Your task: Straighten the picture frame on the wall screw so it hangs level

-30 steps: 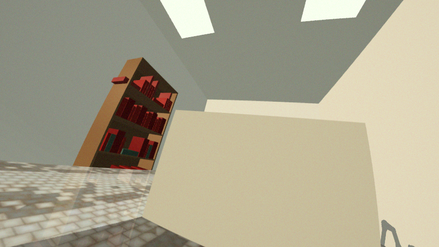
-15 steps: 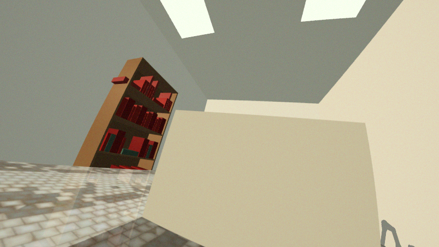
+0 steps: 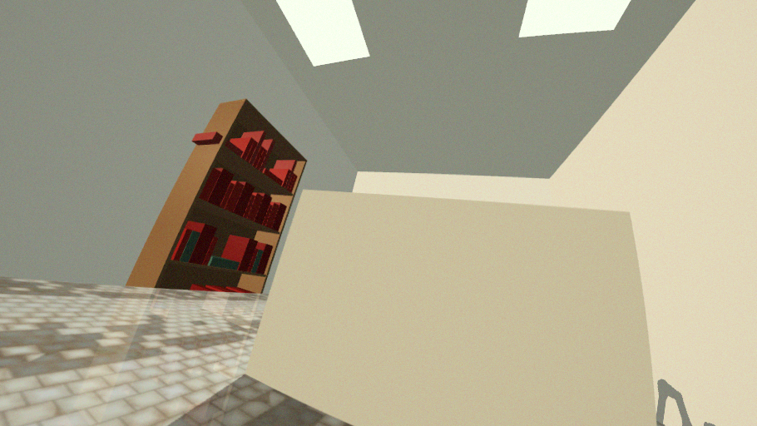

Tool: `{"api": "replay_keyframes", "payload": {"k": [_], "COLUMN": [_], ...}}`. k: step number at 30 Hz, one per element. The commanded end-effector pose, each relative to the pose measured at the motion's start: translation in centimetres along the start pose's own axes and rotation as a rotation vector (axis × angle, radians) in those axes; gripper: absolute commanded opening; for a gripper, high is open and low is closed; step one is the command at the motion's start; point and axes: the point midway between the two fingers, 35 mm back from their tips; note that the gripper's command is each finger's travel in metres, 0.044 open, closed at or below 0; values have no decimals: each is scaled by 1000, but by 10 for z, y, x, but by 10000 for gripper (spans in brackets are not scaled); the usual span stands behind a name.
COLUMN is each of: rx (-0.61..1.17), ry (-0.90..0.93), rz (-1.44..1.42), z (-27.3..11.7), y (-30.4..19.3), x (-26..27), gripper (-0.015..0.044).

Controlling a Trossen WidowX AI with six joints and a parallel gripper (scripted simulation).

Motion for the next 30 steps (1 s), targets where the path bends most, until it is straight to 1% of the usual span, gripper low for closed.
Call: {"api": "replay_keyframes", "payload": {"k": [1, 2, 9, 10, 30], "rx": [4, 4, 4, 4, 4], "ry": [-2, -2, -2, -2, -2], "rz": [4, 4, 4, 4, 4], "z": [0, 0, 0, 0, 0], "y": [-1, -1, -1, -1, 0], "x": [0, 0, 0, 0, 4], "gripper": [103, 76, 30, 3, 0]}}
Point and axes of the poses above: the point midway between the two fingers, 35 mm back from their tips, its own z axis out along the fingers, its own x axis across the jaws, y = z × x, and after that the axes turned 2 degrees about z, right-handed
